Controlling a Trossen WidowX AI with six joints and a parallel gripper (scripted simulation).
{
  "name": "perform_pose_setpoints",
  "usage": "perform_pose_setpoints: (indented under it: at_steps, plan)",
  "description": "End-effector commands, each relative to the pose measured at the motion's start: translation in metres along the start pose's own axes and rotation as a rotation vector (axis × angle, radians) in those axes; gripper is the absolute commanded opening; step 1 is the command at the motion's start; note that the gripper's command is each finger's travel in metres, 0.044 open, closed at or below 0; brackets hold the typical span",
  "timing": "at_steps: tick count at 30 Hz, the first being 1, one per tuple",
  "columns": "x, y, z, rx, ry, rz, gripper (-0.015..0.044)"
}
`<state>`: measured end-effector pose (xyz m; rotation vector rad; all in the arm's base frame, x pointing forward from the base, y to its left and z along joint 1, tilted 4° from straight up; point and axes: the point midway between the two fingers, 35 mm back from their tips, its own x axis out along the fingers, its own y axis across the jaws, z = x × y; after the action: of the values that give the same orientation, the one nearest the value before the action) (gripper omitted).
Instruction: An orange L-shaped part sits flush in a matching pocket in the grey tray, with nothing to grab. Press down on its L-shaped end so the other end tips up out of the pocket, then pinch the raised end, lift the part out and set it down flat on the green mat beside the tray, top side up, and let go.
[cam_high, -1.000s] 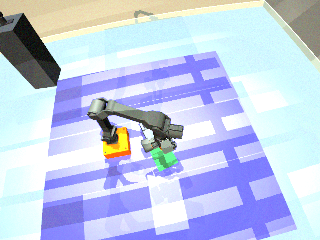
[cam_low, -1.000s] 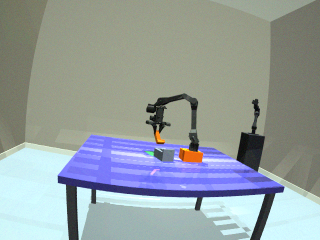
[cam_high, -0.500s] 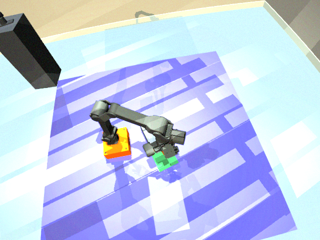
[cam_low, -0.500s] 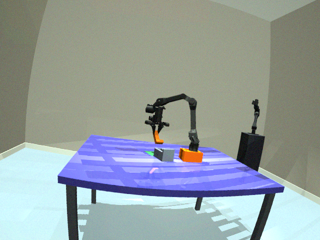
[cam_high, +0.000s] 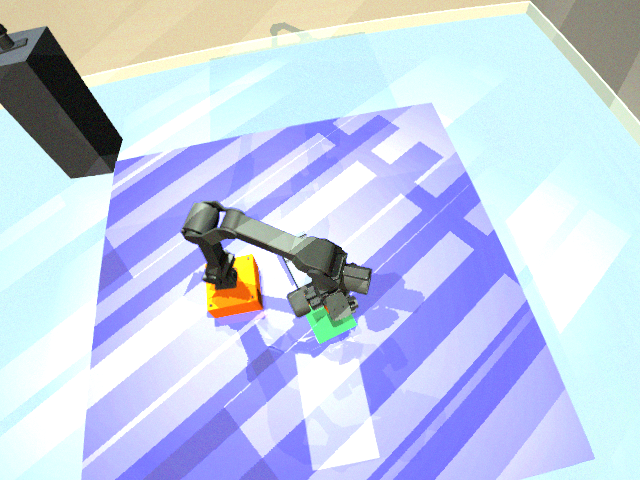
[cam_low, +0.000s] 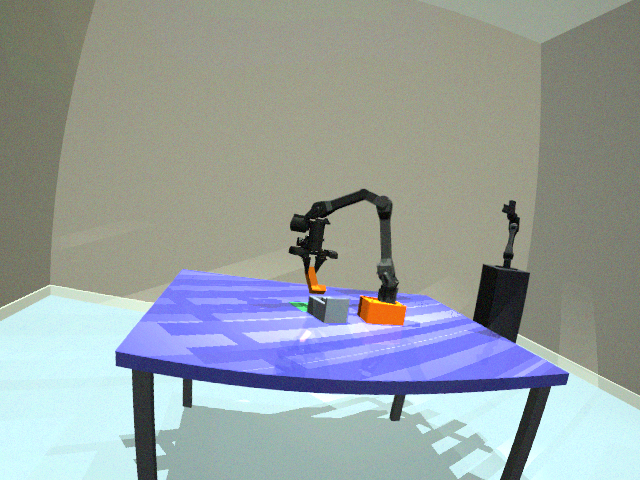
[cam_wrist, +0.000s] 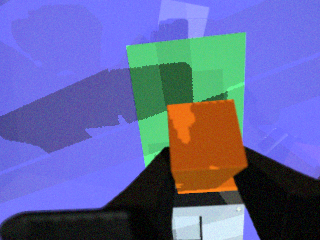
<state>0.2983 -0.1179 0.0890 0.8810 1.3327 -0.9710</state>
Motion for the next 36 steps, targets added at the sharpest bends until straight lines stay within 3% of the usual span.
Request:
perform_pose_setpoints:
  at_steps: [1,36]
  plan:
    - [0.01,-0.002,-0.001,-0.005,0.004,-0.011,0.0]
    - [0.056,-0.003,-0.001,-0.005,0.004,-0.011,0.0]
